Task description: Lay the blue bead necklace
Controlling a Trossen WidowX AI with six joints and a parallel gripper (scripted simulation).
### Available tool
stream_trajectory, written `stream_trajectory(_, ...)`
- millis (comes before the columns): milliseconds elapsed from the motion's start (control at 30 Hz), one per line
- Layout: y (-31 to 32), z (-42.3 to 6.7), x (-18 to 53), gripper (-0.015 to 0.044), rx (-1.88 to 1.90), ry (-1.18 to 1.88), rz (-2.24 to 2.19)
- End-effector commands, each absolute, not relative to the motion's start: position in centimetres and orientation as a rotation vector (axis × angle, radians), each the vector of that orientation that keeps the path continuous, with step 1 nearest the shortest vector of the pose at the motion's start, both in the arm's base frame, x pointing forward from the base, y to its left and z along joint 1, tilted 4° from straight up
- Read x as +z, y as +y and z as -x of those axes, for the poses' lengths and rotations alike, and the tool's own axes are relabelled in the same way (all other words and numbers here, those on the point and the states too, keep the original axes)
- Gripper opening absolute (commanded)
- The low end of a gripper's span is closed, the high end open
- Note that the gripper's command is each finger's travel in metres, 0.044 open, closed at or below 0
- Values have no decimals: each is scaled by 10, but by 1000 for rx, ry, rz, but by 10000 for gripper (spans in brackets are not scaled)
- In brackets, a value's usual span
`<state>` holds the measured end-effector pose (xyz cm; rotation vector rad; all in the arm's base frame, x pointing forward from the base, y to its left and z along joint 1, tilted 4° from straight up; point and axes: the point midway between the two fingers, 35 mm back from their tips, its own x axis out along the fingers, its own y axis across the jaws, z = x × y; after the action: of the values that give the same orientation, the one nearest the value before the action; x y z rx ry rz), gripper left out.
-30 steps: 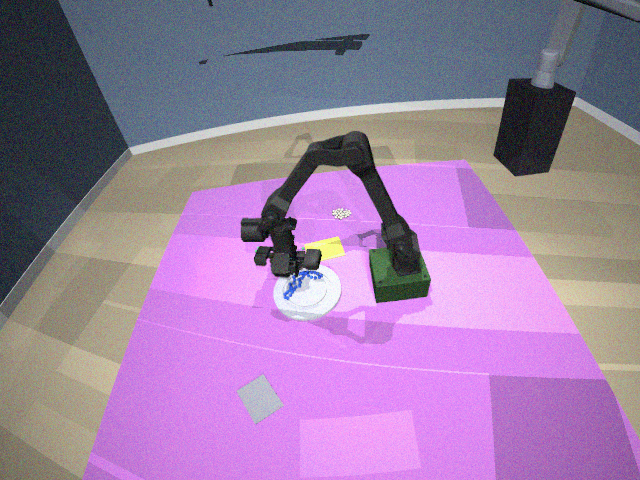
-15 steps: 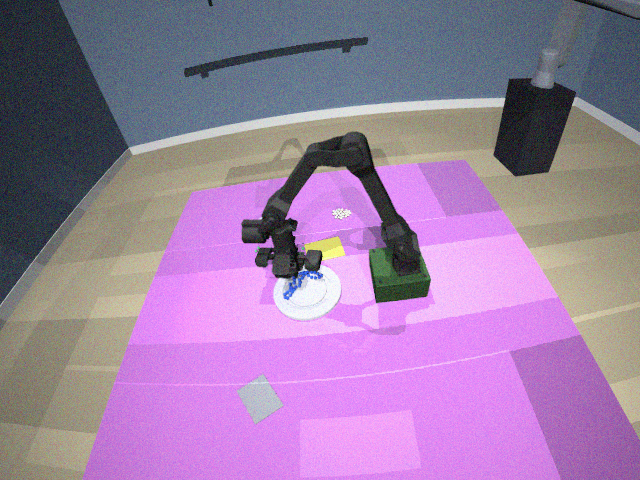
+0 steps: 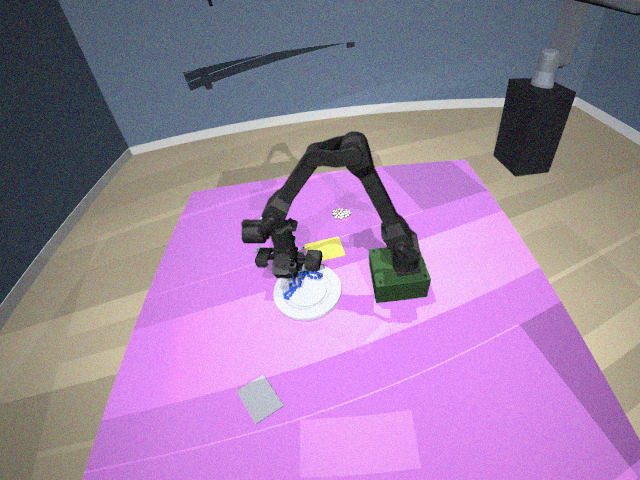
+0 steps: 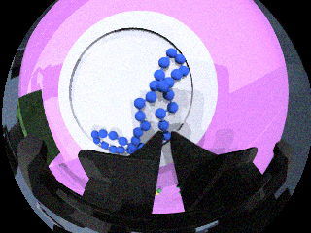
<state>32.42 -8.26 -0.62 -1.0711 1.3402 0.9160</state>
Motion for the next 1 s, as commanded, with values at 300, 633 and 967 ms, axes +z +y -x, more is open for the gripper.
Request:
stream_trajectory(300,-82,-323,0,0,924,1340,1072)
stream_trajectory(633,-85,-326,0,0,923,1340,1072)
stream_trajectory(967,-86,-327,-8,0,924,1340,1072)
